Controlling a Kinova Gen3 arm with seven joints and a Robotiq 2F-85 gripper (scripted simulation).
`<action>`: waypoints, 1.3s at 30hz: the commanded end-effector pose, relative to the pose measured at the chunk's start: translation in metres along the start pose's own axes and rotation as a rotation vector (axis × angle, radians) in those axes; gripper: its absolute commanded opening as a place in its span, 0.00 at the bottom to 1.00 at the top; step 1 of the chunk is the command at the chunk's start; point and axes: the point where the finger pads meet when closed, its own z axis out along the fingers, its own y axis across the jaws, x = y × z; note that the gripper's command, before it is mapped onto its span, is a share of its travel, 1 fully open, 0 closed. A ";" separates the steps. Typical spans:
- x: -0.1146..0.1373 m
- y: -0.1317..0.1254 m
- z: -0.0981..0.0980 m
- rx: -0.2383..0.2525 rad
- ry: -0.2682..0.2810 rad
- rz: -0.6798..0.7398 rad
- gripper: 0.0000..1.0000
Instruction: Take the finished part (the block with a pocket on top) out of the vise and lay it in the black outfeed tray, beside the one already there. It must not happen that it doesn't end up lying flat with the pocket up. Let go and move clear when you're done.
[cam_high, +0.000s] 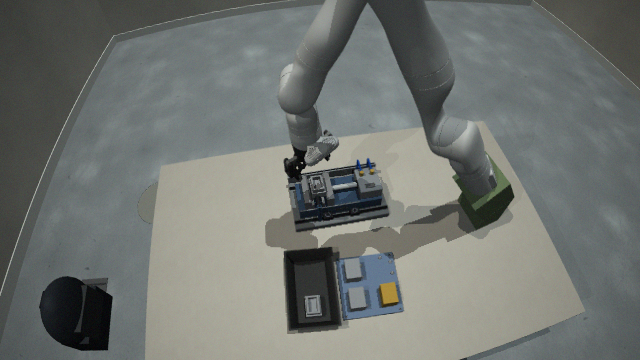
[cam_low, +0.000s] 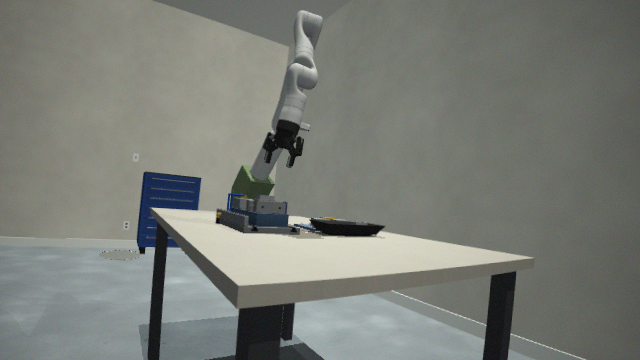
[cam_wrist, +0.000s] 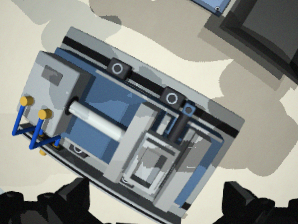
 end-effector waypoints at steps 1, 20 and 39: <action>0.002 0.001 0.000 -0.008 0.005 -0.004 1.00; 0.001 -0.003 0.005 -0.029 0.034 0.082 1.00; 0.000 -0.004 0.007 -0.040 0.046 0.122 1.00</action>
